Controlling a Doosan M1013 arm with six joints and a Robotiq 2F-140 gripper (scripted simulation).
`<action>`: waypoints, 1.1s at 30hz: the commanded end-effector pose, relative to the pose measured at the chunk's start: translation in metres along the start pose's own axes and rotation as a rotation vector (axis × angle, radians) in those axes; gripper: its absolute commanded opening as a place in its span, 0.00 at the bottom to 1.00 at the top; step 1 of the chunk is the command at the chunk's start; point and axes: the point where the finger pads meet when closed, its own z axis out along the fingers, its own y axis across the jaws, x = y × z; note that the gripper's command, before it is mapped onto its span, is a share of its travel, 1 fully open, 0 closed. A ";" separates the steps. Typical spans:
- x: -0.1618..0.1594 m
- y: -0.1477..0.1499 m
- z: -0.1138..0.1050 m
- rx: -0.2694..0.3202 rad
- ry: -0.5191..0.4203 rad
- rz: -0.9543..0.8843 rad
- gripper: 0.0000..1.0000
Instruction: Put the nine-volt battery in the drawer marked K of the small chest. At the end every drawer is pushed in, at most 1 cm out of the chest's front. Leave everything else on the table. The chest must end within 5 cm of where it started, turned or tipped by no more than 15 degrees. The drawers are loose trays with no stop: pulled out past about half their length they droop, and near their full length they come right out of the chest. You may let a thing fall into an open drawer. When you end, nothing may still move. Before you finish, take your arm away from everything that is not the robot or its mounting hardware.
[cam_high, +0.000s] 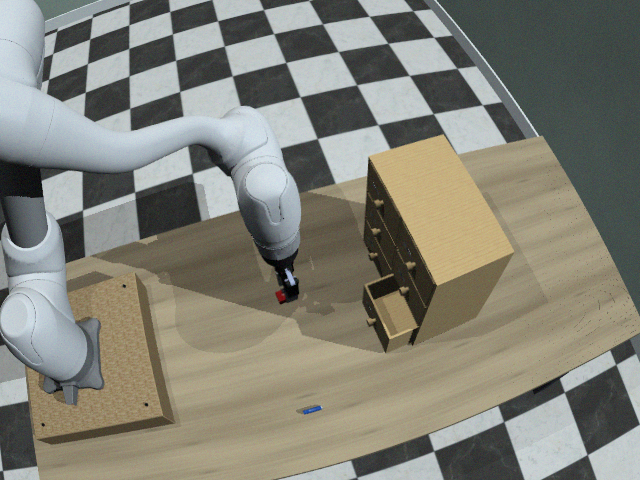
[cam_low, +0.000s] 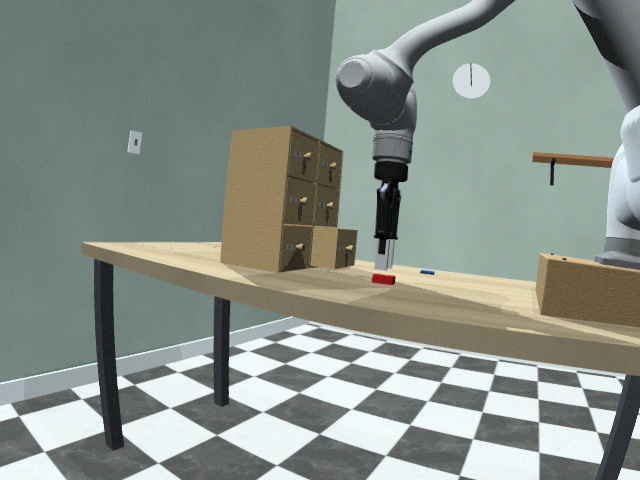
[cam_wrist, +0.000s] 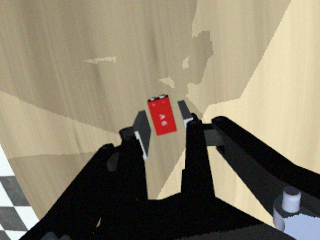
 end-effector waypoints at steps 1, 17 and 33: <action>-0.003 -0.003 0.004 0.001 -0.003 0.000 0.26; -0.003 -0.003 0.004 0.001 -0.003 0.000 0.26; -0.005 -0.005 0.004 0.001 -0.003 0.000 0.26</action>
